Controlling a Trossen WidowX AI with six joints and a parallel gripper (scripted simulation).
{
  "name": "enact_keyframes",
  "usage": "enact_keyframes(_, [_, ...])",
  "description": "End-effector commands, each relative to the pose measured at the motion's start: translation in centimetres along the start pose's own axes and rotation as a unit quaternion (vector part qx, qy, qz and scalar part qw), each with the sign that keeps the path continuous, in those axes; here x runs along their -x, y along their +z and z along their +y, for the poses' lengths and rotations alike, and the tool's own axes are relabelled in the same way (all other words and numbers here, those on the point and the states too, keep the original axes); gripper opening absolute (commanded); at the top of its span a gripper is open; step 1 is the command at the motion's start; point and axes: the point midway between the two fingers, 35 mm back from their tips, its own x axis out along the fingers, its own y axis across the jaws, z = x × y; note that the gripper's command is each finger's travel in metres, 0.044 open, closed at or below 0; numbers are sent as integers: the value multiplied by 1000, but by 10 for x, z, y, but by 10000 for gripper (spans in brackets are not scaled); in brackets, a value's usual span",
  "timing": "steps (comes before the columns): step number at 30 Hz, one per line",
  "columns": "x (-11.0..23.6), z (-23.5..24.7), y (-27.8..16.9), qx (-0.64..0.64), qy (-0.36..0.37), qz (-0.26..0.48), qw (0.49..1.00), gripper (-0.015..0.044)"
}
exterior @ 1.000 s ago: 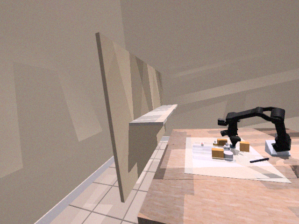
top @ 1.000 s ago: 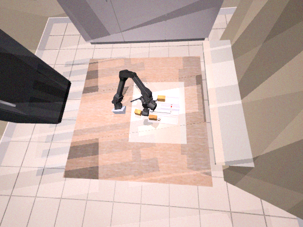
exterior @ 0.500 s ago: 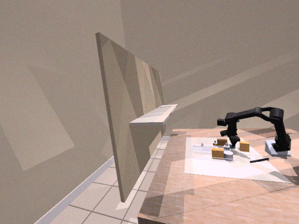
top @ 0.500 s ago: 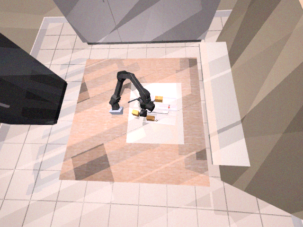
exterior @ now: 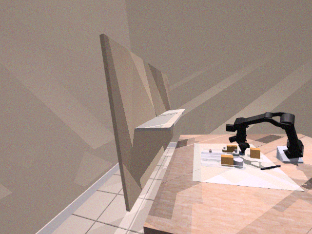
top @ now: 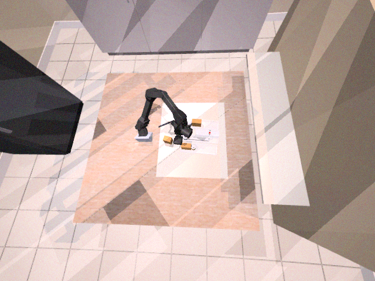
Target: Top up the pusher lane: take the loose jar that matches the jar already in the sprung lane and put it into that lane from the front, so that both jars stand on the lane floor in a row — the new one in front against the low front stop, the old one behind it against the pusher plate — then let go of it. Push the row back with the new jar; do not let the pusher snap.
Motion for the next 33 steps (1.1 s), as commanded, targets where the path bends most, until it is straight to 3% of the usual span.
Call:
enact_keyframes(1, [2, 1, 7, 5, 0, -9, 1000, 0])
enact_keyframes(33, [3, 1, 20, 5, 0, -9, 1000, 0])
